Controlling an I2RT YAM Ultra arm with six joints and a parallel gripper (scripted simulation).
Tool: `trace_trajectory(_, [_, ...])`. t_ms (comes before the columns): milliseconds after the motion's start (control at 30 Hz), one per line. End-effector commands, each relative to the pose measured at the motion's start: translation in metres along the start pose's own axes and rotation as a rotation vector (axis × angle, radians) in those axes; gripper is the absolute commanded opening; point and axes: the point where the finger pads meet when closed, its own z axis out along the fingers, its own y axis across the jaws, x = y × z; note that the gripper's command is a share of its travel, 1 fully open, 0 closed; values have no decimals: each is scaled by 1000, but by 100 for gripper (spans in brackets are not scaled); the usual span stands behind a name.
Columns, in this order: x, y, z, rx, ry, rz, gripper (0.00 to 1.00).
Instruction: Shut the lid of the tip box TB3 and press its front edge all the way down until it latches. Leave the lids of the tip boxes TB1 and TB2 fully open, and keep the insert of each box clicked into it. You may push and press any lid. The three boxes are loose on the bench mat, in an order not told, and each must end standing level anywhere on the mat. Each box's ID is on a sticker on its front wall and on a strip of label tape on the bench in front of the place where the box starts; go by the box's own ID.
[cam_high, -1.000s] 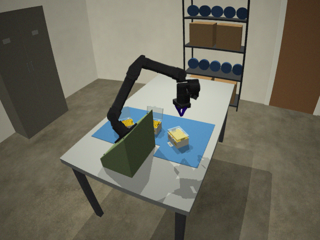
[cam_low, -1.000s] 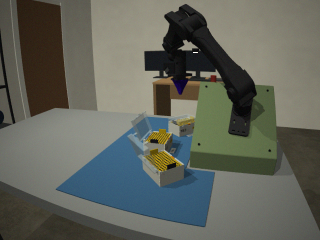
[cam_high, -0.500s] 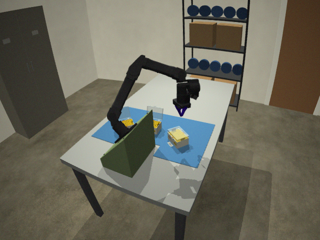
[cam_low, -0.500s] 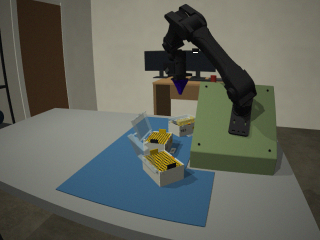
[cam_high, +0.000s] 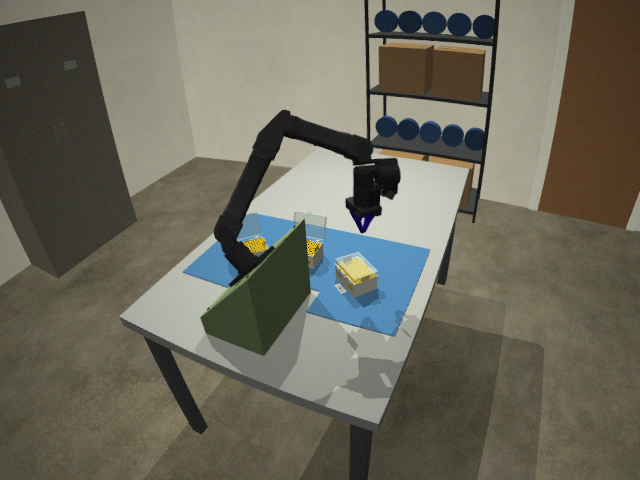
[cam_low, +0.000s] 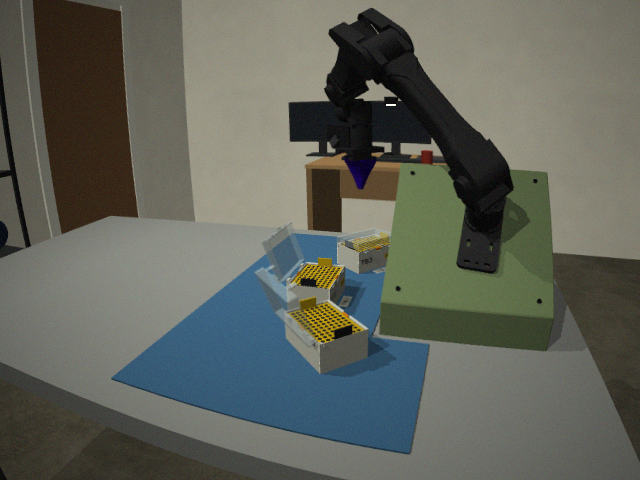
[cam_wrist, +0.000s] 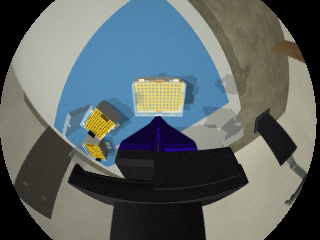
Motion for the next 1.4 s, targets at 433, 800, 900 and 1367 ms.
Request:
trace_trajectory(433, [-3, -2, -8, -1, -22, 2, 0])
trace_trajectory(800, [4, -2, 1, -2, -22, 2, 0])
trace_trajectory(900, [9, -2, 7, -2, -22, 2, 0])
trace_trajectory(1367, [28, -2, 33, -2, -21, 2, 0])
